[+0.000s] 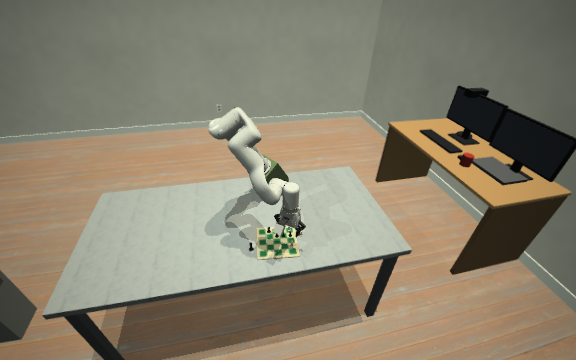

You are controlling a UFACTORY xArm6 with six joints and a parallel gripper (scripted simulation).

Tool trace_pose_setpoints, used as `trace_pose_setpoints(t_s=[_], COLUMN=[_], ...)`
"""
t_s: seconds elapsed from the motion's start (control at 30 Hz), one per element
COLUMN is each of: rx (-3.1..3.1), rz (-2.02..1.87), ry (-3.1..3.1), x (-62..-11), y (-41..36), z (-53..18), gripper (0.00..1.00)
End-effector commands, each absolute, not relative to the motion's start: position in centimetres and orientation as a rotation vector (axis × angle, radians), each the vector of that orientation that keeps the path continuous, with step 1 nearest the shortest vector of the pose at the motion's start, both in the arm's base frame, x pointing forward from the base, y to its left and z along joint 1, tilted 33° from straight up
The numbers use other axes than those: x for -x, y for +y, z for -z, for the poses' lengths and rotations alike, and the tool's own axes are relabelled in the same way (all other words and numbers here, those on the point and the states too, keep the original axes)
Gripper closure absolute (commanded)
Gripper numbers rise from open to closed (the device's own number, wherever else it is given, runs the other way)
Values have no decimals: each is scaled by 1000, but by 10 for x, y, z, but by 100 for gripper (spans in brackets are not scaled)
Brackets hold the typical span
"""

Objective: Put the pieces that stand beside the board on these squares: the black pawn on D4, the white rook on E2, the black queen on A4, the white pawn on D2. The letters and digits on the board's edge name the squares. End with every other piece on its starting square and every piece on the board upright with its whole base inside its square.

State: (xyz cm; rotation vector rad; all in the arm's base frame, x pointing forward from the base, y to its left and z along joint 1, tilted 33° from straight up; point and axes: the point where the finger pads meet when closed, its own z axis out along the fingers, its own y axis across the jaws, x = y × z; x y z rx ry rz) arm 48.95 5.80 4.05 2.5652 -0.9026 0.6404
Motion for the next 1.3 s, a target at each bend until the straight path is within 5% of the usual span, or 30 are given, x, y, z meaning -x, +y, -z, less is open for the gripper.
trace_pose_setpoints(t_s=[0.0,1.27], rx=[-2629,-2137], rz=[-556,-66], ry=[-588,1314], x=[-490,-458], y=[41,-100], z=[-51,-120], gripper=[0,0])
